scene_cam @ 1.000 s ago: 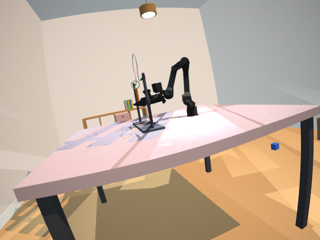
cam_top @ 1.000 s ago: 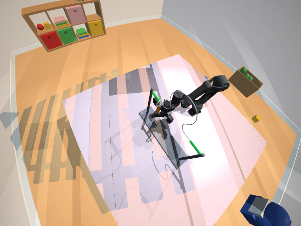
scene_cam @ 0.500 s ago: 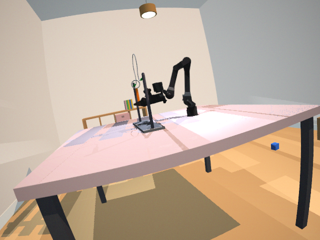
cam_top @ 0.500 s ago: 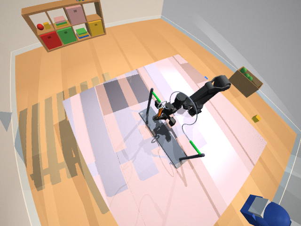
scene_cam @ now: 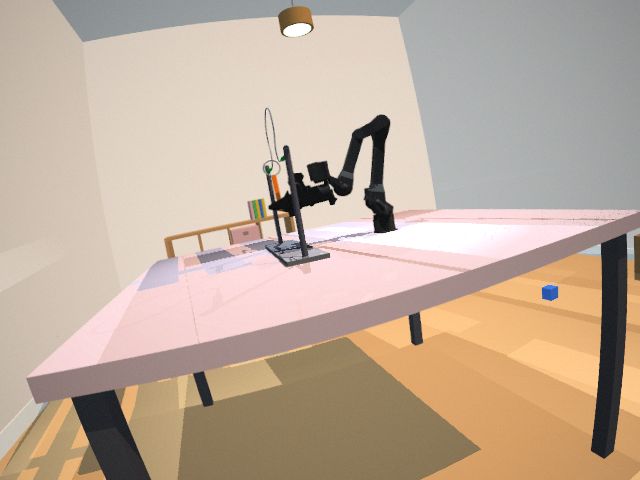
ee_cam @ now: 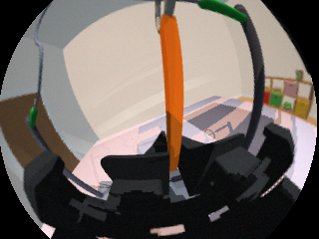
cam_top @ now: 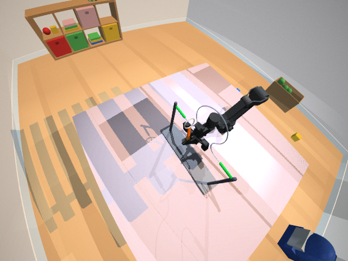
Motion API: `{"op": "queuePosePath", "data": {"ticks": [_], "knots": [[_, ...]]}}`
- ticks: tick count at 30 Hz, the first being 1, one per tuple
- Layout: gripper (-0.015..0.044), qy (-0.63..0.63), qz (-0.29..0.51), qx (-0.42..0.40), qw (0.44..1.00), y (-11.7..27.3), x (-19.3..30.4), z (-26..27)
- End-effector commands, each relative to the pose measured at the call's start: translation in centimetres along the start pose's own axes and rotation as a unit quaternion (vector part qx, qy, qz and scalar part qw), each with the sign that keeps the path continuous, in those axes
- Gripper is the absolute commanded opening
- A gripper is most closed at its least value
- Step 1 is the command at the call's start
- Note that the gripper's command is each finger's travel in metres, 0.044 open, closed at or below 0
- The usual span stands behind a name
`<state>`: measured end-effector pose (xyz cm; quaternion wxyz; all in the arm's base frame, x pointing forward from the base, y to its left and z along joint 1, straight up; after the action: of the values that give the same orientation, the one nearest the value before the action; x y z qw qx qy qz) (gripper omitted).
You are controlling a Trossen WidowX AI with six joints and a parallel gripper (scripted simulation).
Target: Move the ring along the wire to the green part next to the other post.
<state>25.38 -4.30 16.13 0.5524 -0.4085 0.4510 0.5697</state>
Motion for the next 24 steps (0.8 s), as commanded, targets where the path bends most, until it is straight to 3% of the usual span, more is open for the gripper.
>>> {"op": "queuePosePath", "data": {"ticks": [1,10,24], "knots": [[-0.015,-0.034,0.0,-0.003,0.999,0.1,0.0,1.2],[-0.015,-0.116,0.01,-0.011,0.993,0.3,-0.6,3.9],[-0.015,-0.249,0.104,-0.046,0.962,2.7,-3.7,7.2]]}}
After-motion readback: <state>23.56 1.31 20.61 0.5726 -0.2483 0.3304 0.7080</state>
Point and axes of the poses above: the point midway between the two fingers, 35 mm back from their tips, its own y axis back along the fingers, its own z axis across the jaws, x = y × z, the point moved 8 cm from there along y, back along the fingers
